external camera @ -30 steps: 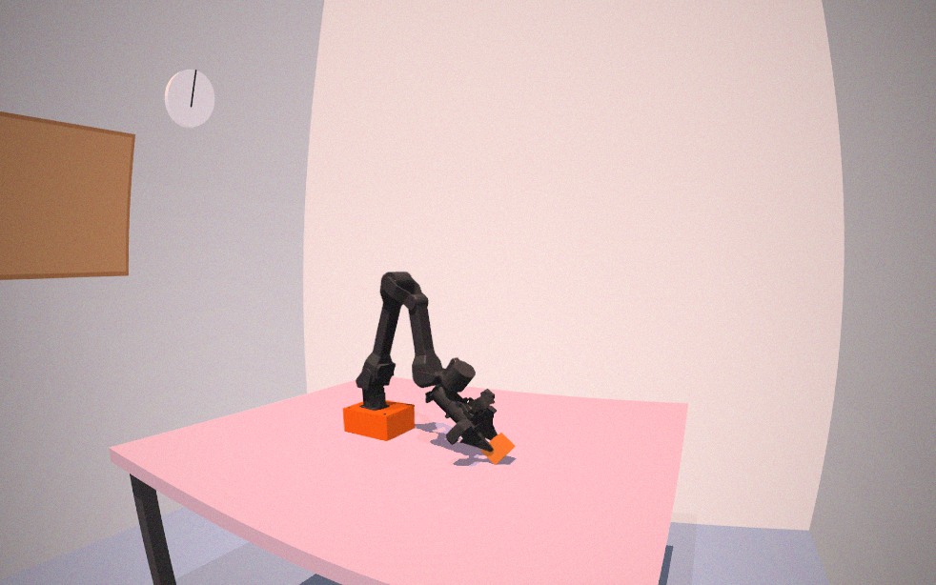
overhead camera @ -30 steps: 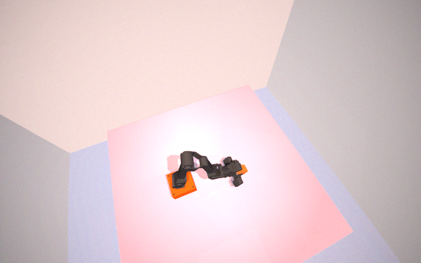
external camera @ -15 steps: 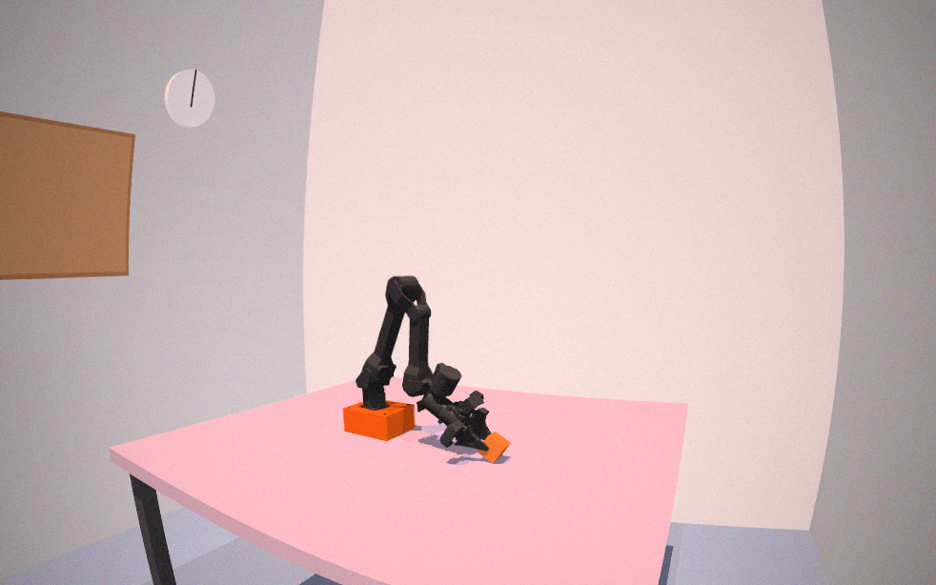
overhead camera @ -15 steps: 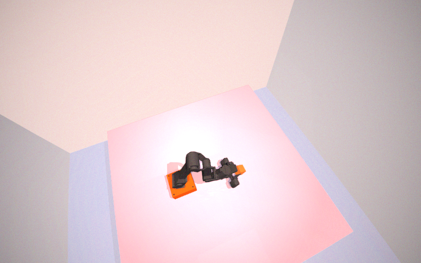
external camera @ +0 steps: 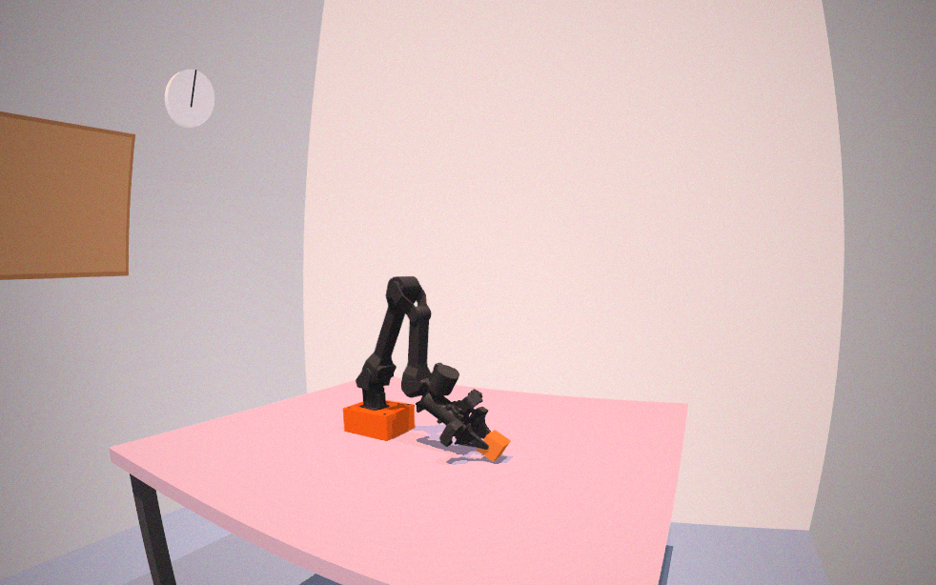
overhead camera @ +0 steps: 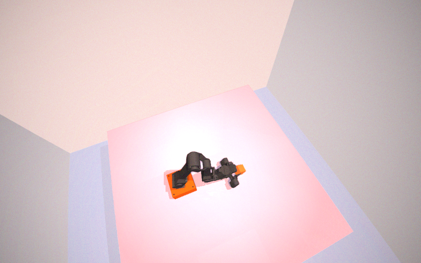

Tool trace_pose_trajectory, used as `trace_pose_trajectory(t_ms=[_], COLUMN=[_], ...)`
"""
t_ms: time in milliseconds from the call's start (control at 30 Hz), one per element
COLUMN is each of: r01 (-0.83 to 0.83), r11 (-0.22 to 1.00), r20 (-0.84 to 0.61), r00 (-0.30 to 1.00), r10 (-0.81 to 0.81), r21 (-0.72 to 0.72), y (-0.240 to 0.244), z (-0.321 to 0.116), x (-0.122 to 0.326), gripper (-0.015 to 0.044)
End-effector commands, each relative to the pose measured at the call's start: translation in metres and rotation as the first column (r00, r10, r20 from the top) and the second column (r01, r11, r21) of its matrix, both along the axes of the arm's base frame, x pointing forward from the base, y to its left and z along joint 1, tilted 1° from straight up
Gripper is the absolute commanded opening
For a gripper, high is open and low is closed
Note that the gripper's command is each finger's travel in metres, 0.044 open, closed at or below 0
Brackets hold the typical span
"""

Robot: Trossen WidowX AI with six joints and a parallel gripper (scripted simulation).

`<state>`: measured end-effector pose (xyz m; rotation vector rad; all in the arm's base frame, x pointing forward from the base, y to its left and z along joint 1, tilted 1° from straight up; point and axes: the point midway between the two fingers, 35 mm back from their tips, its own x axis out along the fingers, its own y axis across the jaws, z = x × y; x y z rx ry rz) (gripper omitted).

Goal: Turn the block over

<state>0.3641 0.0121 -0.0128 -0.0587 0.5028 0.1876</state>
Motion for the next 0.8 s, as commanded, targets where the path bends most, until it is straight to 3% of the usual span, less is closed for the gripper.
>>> trace_pose_trajectory(t_ms=[0, 533, 767], r01=[-0.002, -0.002, -0.002], r11=[1.0, 1.0, 1.0], r20=[0.007, 0.007, 0.007], r00=[1.0, 1.0, 1.0], r10=[0.002, 0.002, 0.002], r21=[0.006, 0.006, 0.006], y=[0.0006, 0.0006, 0.0006], z=[0.0013, 0.0013, 0.0013], x=[0.0006, 0.0006, 0.0006], gripper=[0.0026, 0.044, 0.044])
